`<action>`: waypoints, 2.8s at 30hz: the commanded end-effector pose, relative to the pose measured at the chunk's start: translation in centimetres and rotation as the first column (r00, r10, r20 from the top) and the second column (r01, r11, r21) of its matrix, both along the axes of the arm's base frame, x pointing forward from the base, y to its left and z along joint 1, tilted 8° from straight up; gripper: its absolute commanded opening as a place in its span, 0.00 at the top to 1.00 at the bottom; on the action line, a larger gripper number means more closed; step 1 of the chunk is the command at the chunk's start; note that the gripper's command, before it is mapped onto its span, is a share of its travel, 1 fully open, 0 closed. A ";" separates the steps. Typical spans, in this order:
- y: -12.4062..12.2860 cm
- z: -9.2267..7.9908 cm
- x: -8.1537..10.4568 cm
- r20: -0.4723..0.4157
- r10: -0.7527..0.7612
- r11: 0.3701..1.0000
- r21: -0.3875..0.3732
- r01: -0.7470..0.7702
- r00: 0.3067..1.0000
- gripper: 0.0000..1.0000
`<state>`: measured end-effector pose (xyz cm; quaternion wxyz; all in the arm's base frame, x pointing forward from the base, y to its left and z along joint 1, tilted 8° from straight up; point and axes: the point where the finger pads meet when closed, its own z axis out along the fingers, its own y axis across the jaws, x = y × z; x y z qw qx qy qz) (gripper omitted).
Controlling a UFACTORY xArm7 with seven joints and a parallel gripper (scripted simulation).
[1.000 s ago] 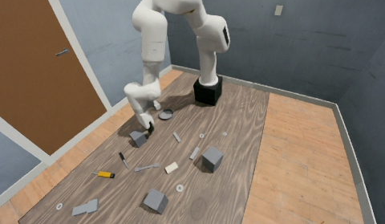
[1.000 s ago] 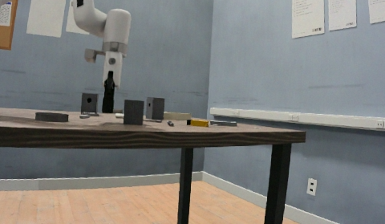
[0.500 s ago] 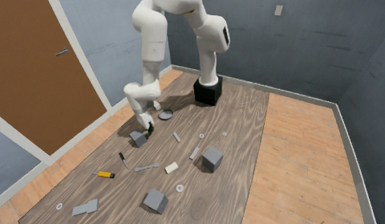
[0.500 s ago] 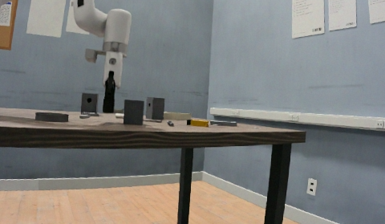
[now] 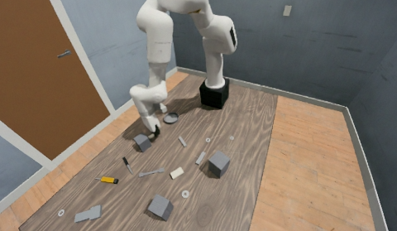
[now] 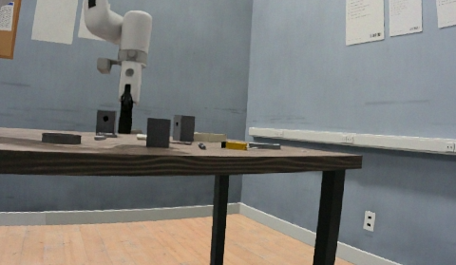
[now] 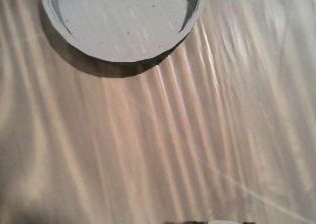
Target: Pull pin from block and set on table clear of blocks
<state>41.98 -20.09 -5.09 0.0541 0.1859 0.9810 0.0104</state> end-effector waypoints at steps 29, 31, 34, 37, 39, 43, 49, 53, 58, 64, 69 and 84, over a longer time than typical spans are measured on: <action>0.2 0.0 -0.5 0.003 -0.001 1.000 -0.002 0.001 1.000 1.00; 0.2 0.0 -0.5 0.003 -0.001 1.000 -0.002 0.001 1.000 1.00; 0.2 0.0 -0.5 0.003 -0.001 1.000 -0.002 0.001 1.000 1.00; 0.2 0.0 -0.4 0.004 0.000 1.000 -0.001 0.000 1.000 1.00; 0.2 0.0 -0.3 0.005 0.001 1.000 -0.001 -0.001 1.000 1.00; 0.2 0.0 -0.3 0.005 0.001 1.000 -0.001 -0.001 1.000 1.00; 0.3 -0.1 -0.8 0.004 0.000 1.000 -0.001 0.000 1.000 1.00; 0.4 -0.2 -1.1 0.003 0.000 1.000 -0.002 0.000 1.000 1.00; 0.4 -0.2 -1.2 0.003 0.000 1.000 -0.002 0.000 1.000 1.00; 0.4 -0.2 -1.2 0.004 0.000 1.000 -0.002 0.000 1.000 1.00; 0.4 -0.1 -1.0 0.005 0.000 1.000 -0.001 0.000 1.000 1.00; 0.7 -0.3 -1.9 0.003 0.000 1.000 -0.002 0.000 1.000 1.00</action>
